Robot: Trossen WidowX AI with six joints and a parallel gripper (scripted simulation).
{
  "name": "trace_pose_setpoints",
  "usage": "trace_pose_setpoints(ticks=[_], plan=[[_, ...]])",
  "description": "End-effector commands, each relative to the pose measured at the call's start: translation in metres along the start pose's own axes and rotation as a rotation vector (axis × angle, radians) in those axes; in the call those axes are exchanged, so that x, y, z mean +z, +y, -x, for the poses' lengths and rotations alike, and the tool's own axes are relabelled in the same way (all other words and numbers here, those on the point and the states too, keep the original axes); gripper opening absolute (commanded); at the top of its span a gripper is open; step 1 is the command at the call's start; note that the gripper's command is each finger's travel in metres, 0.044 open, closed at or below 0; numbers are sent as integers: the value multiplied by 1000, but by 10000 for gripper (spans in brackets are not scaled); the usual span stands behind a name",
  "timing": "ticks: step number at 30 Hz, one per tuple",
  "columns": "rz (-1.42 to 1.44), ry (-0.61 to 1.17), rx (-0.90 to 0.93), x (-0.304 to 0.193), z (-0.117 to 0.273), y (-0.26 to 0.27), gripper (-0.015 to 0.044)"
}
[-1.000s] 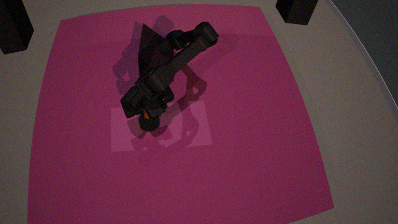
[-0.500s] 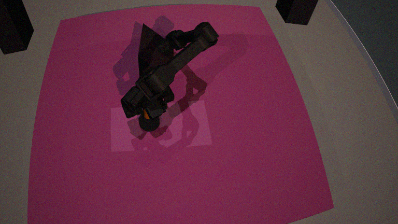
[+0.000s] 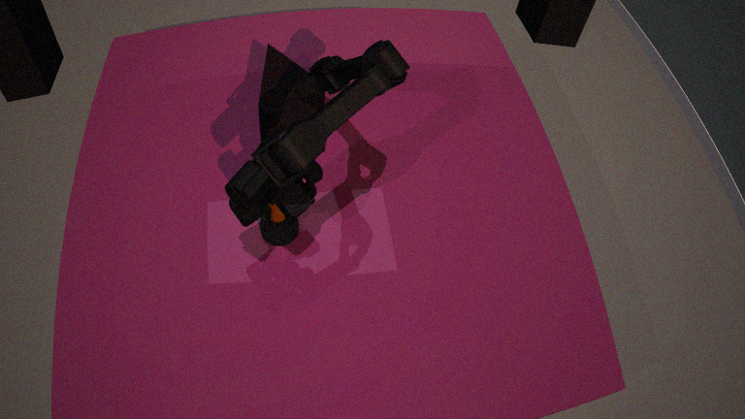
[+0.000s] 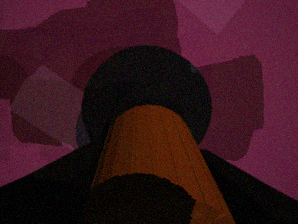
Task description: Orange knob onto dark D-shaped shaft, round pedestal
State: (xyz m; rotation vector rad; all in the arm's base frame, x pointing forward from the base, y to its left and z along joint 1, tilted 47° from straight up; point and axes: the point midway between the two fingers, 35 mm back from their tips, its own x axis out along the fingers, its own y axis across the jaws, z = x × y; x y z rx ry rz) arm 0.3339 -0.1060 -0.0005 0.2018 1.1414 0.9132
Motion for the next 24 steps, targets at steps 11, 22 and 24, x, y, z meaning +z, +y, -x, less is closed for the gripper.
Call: trace_pose_setpoints(ticks=[11,22,24], plan=[[12,-2,0,2,-2,0,0],[12,-2,0,2,-2,0,0],[12,-2,0,2,-1,0,0]])
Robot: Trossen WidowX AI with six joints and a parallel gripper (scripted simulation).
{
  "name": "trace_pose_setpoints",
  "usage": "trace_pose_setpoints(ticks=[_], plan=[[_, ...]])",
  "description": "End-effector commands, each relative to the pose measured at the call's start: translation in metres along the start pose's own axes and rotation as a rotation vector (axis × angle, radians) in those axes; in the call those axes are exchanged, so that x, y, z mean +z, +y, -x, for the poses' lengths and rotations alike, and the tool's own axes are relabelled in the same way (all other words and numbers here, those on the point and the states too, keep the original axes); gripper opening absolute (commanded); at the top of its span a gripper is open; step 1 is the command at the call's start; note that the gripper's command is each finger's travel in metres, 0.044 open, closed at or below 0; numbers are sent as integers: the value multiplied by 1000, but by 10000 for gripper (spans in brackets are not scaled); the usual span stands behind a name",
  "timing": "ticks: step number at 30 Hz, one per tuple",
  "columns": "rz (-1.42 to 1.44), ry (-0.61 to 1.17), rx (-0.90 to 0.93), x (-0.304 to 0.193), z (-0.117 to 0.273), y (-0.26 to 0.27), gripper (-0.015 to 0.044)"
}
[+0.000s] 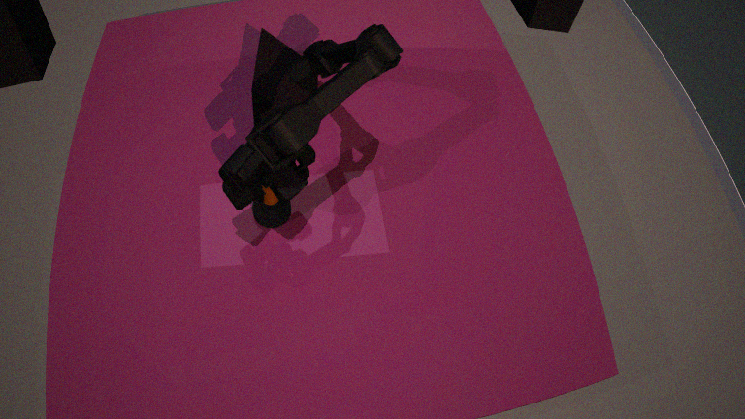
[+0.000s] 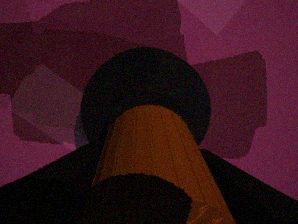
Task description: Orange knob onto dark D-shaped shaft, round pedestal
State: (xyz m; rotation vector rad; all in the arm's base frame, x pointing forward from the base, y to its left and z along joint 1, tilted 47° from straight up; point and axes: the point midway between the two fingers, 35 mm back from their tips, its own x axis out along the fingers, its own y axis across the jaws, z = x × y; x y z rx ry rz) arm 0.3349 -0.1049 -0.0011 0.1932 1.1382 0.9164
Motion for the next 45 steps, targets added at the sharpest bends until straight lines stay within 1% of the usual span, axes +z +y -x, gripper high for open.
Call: trace_pose_setpoints(ticks=[1,7,13,40,45], plan=[[4,-3,1,1,2,1,0],[30,-3,1,1,5,0,0],[213,-3,1,0,2,0,0],[213,-4,1,2,-1,0,0],[213,-3,1,2,4,1,0]])
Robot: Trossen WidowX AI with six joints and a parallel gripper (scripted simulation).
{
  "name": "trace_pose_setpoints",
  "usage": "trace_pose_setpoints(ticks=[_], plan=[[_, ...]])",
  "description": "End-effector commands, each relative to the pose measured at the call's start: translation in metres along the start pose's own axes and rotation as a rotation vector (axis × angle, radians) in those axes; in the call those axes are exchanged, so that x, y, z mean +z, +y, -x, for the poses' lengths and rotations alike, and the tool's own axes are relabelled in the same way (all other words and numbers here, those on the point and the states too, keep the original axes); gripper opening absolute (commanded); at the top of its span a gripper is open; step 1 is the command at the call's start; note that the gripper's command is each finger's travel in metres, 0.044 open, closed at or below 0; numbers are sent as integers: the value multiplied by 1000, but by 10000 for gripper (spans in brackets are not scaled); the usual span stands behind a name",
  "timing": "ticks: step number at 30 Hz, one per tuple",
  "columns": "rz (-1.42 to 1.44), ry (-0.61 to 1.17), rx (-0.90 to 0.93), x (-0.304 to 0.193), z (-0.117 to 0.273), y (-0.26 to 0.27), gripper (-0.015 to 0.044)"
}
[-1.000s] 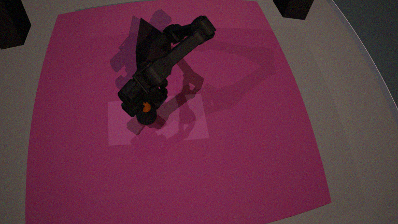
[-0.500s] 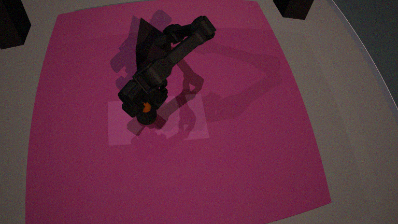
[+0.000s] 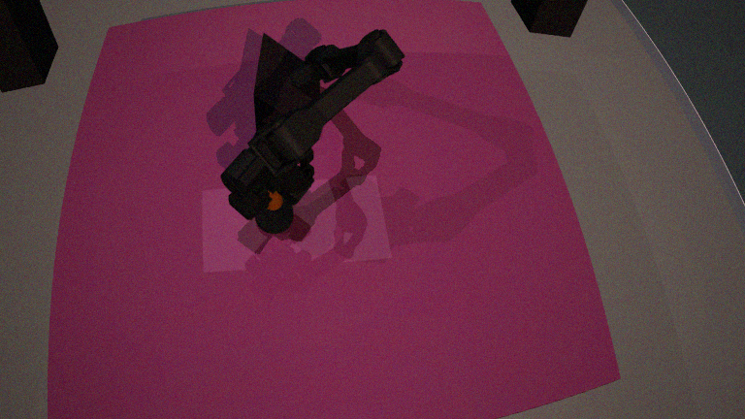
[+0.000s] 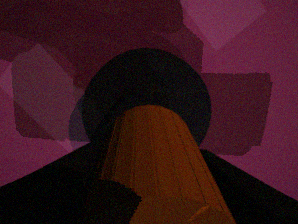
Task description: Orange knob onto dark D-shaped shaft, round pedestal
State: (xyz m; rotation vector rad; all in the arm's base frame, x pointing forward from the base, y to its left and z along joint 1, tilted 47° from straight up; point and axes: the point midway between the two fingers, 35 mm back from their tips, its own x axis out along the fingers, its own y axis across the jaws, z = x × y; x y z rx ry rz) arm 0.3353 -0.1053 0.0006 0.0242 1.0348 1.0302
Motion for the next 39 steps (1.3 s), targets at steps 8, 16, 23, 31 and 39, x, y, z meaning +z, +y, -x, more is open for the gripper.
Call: trace_pose_setpoints(ticks=[8,16,23,31,39], plan=[[214,-3,-2,-1,1,0,0],[214,-3,-2,0,-1,-1,0],[214,-3,-2,0,-1,-1,0],[214,-3,-2,-1,-2,0,0],[214,-3,-2,-2,2,0,0]])
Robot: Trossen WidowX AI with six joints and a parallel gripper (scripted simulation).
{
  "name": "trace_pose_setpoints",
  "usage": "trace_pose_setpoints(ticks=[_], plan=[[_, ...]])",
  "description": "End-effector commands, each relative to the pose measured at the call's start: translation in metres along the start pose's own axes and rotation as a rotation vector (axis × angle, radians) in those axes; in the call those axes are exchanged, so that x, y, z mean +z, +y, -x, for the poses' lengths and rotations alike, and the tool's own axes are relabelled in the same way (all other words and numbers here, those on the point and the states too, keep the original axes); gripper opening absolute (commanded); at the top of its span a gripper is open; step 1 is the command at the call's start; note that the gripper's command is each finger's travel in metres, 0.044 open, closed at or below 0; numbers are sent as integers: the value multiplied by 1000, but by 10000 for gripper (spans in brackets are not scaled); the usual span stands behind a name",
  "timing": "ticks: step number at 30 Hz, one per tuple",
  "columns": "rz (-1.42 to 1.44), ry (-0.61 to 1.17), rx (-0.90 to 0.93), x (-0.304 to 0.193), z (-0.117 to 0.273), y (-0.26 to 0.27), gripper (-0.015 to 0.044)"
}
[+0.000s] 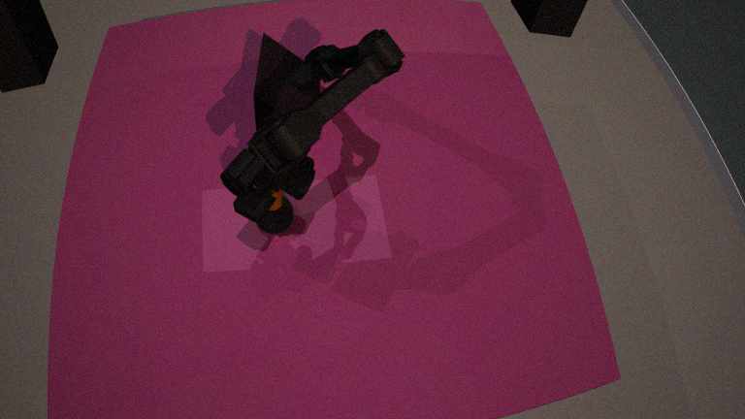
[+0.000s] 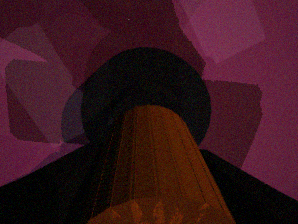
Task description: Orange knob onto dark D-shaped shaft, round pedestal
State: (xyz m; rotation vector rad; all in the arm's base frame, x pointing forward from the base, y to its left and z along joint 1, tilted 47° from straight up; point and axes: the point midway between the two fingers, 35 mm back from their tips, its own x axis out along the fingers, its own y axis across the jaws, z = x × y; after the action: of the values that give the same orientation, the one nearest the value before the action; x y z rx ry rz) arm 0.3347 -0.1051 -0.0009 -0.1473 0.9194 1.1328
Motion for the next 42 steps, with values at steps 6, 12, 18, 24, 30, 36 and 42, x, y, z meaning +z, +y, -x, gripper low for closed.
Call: trace_pose_setpoints(ticks=[6,12,18,24,30,36,42], plan=[[57,-1,-1,0,4,0,0],[213,-1,-1,-1,1,0,0],[213,-1,-1,0,-1,0,0],[213,-1,-1,0,-1,0,0],[213,-1,-1,0,-1,-1,0],[213,-1,-1,0,-1,-1,0],[222,-1,-1,0,4,0,0]])
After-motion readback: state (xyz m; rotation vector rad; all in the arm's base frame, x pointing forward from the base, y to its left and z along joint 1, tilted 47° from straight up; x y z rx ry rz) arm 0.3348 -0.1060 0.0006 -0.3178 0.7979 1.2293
